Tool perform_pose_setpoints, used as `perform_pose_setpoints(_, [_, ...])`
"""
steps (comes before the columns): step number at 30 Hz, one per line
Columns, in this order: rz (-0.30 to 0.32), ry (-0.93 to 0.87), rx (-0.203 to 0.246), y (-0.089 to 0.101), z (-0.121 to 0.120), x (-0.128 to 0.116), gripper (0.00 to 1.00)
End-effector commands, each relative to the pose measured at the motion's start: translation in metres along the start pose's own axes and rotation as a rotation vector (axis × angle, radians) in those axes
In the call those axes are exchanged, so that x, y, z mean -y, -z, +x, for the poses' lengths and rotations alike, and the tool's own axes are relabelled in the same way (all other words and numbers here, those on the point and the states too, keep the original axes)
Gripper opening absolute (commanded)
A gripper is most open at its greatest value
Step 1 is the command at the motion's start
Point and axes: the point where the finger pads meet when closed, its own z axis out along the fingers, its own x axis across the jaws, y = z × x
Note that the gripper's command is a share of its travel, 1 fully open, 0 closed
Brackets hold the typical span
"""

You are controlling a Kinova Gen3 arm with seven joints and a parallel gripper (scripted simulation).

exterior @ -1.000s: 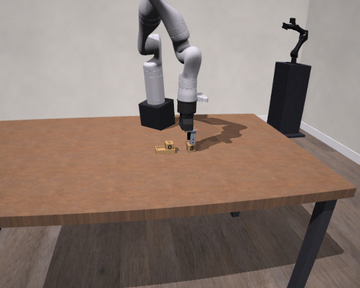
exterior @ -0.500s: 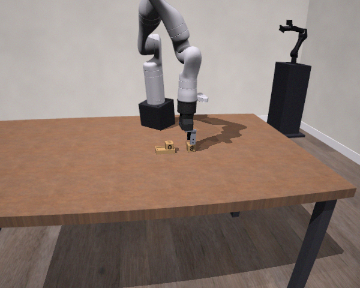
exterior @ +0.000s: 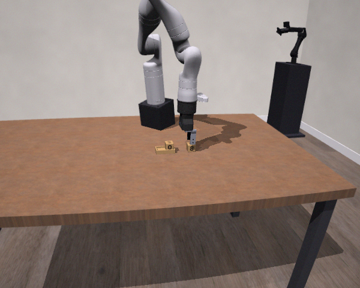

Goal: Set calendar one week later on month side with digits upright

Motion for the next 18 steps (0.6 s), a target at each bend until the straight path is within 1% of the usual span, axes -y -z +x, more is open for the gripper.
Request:
perform_pose_setpoints(1, [0.000,0.000,-0.001,0.000,0.000,0.000,0.90])
perform_pose_setpoints(11, [0.000,0.000,-0.001,-0.004,0.000,0.000,0.90])
perform_pose_setpoints(18, [0.000,0.000,-0.001,-0.016,0.000,0.000,0.90])
